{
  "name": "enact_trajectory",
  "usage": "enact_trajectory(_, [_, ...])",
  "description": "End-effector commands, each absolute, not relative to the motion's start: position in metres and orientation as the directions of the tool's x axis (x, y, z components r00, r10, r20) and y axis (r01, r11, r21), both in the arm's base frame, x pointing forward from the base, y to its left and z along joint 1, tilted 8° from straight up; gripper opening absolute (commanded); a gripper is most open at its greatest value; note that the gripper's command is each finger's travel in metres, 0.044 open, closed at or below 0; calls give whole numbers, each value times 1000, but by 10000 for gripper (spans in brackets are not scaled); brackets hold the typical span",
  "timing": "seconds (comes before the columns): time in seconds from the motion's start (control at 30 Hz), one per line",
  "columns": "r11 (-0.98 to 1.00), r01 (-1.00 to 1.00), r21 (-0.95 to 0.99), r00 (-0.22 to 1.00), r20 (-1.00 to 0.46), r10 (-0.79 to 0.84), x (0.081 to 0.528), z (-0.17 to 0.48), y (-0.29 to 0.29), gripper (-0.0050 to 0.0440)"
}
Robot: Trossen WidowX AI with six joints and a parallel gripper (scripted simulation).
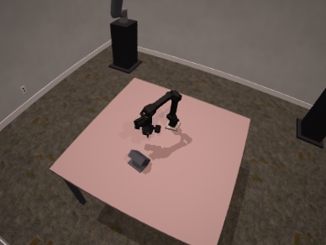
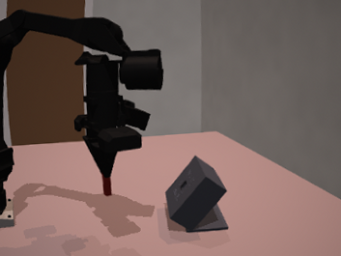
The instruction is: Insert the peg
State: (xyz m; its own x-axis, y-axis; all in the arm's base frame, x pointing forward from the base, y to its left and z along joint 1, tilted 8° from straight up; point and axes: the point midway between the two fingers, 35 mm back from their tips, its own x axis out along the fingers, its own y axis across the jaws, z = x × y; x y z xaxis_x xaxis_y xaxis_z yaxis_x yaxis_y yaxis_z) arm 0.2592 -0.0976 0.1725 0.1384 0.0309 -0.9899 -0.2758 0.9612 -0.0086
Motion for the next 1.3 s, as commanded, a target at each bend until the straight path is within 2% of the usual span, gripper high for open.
enact_trajectory(0.0, [961, -274, -25, 158, -987, 19, 268, 183, -89, 0])
enact_trajectory(0.53, [962, -274, -23, 163, -986, 23, 286, 197, -48, 0])
enact_trajectory(1.27, [923, -371, -99, 252, -968, -3, 289, 195, -48, 0])
